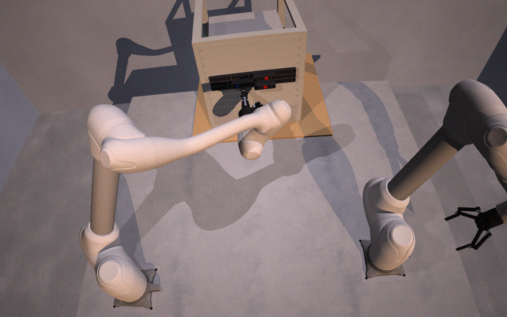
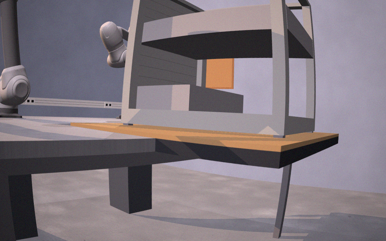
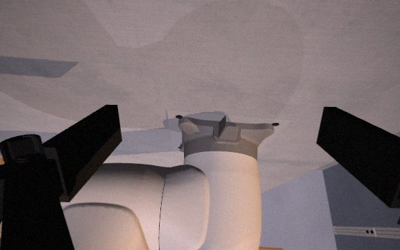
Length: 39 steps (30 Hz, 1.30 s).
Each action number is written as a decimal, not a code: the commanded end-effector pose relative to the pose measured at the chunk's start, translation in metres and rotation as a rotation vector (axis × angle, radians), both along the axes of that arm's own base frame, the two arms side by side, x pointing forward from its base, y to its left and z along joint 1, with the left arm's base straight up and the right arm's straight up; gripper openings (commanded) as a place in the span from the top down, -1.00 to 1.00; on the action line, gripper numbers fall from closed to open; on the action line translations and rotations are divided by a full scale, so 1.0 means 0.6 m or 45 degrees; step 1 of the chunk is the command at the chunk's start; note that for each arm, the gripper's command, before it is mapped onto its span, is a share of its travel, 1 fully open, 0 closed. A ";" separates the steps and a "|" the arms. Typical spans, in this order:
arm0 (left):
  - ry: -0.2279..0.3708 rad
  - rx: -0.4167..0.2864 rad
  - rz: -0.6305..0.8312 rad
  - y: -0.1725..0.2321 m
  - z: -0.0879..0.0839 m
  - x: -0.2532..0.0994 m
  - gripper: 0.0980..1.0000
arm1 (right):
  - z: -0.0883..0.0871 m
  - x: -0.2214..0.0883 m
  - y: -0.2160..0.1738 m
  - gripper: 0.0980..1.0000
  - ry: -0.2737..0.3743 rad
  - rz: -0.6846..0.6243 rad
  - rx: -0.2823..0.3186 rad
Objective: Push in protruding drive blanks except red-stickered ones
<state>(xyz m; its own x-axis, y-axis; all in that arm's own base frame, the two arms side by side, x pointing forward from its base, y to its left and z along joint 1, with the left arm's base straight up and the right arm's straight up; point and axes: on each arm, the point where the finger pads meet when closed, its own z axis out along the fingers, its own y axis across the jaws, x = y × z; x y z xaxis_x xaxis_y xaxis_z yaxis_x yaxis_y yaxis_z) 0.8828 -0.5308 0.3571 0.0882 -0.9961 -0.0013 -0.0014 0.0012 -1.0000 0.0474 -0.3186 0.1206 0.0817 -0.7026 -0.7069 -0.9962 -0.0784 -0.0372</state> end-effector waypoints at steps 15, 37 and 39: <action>-0.002 -0.001 0.000 0.001 0.003 0.005 1.00 | 0.001 0.000 -0.001 -1.00 -0.001 0.000 -0.001; -0.002 -0.002 0.000 0.001 0.003 0.007 1.00 | 0.001 0.000 -0.001 -1.00 -0.001 0.000 -0.001; -0.002 -0.002 0.000 0.001 0.003 0.007 1.00 | 0.001 0.000 -0.001 -1.00 -0.001 0.000 -0.001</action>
<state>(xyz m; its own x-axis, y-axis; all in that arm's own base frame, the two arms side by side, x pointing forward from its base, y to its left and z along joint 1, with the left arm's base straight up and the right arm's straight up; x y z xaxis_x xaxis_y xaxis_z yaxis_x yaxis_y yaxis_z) 0.8869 -0.5303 0.3571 0.0883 -0.9961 -0.0013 -0.0014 0.0012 -1.0000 0.0474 -0.3186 0.1206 0.0817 -0.7026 -0.7069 -0.9962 -0.0784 -0.0372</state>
